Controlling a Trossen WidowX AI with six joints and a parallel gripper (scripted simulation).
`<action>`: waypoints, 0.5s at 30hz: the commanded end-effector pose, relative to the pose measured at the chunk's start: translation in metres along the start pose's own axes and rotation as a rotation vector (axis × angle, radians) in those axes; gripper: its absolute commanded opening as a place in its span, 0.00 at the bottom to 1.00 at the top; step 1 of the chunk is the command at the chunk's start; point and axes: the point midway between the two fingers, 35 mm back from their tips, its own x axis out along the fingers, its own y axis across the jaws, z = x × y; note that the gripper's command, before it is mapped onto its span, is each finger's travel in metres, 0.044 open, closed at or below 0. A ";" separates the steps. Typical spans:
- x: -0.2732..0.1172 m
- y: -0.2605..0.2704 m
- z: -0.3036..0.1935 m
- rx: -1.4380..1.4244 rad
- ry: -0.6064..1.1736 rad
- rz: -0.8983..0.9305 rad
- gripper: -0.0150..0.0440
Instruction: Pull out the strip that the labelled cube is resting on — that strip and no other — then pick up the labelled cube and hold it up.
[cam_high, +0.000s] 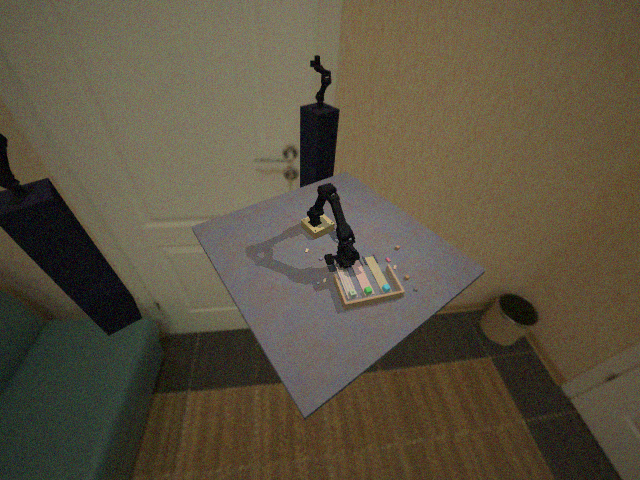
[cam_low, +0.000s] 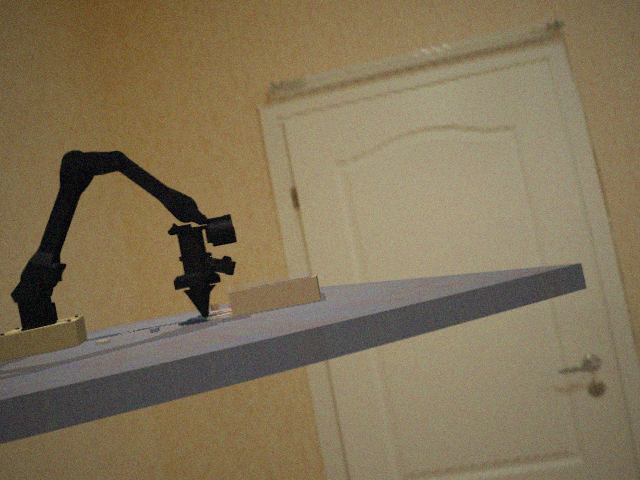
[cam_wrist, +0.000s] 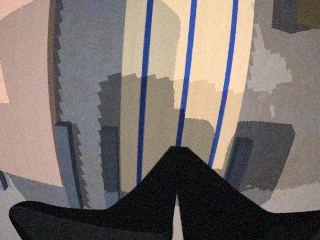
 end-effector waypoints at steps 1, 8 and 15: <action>0.004 0.000 -0.011 0.003 0.018 0.001 0.25; 0.004 0.000 -0.022 0.003 0.019 0.001 0.25; 0.004 0.000 -0.032 0.003 0.020 0.001 0.25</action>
